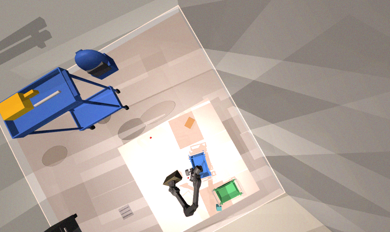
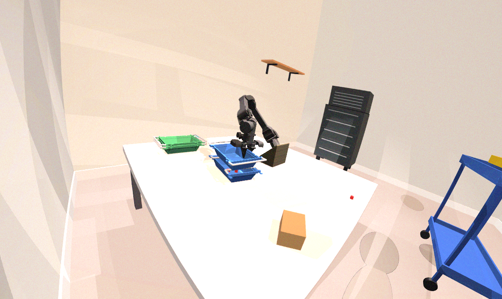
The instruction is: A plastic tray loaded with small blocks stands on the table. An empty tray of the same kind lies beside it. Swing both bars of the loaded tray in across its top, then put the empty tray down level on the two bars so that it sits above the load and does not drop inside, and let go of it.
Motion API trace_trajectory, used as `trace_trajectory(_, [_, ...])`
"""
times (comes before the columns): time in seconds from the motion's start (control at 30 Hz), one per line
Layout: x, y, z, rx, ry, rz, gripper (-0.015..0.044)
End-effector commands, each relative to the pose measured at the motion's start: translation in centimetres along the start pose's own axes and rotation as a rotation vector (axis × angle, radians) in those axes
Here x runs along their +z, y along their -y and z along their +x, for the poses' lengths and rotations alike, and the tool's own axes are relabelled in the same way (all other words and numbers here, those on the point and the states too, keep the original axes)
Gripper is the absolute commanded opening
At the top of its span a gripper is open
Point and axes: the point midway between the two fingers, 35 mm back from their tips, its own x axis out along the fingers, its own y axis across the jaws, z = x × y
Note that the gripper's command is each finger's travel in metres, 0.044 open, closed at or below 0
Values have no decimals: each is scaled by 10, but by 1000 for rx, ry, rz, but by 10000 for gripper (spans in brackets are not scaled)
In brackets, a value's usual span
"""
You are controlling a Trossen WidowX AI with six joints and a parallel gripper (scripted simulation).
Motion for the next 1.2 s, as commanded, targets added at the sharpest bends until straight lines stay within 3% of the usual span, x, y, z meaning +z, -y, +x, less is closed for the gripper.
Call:
trace_trajectory(0.0, [2,6,6,-31,2,-16,0])
trace_trajectory(0.33, [2,6,6,-31,2,-16,0])
trace_trajectory(1.17, [2,6,6,-31,2,-16,367])
